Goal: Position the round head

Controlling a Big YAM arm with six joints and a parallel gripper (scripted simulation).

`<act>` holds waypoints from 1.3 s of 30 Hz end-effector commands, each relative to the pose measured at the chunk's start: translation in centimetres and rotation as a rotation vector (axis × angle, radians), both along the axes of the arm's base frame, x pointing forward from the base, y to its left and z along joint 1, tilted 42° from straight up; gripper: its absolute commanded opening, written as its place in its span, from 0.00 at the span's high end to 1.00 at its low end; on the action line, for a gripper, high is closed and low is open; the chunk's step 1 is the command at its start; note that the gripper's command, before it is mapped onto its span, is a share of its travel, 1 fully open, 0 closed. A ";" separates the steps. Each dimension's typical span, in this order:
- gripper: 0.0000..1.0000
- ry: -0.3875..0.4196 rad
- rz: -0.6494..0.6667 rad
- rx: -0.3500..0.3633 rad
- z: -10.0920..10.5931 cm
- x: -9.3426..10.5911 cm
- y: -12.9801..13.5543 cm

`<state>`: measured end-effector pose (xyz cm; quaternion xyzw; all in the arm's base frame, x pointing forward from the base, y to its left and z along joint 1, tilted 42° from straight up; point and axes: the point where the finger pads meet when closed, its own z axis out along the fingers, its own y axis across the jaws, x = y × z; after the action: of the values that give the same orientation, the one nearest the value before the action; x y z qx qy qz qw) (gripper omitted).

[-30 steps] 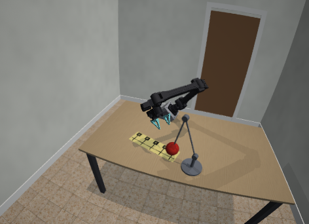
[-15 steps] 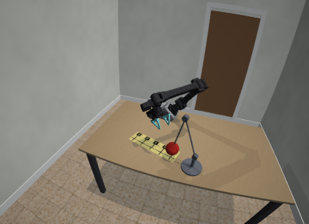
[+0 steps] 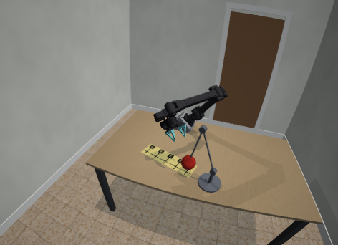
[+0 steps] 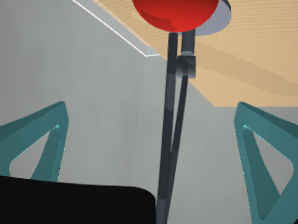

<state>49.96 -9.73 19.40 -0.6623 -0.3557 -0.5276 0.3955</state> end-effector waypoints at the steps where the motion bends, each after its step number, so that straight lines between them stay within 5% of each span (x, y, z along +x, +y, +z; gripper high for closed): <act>1: 0.00 -0.059 0.113 0.071 1.8 0.5 -1.3; 17: 0.00 0.316 -0.022 0.108 0.6 0.2 -0.3; 39: 0.00 0.631 -0.048 0.218 0.0 -0.1 -0.2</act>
<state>49.26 -9.58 18.47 -0.7530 -0.1589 -0.3612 0.5266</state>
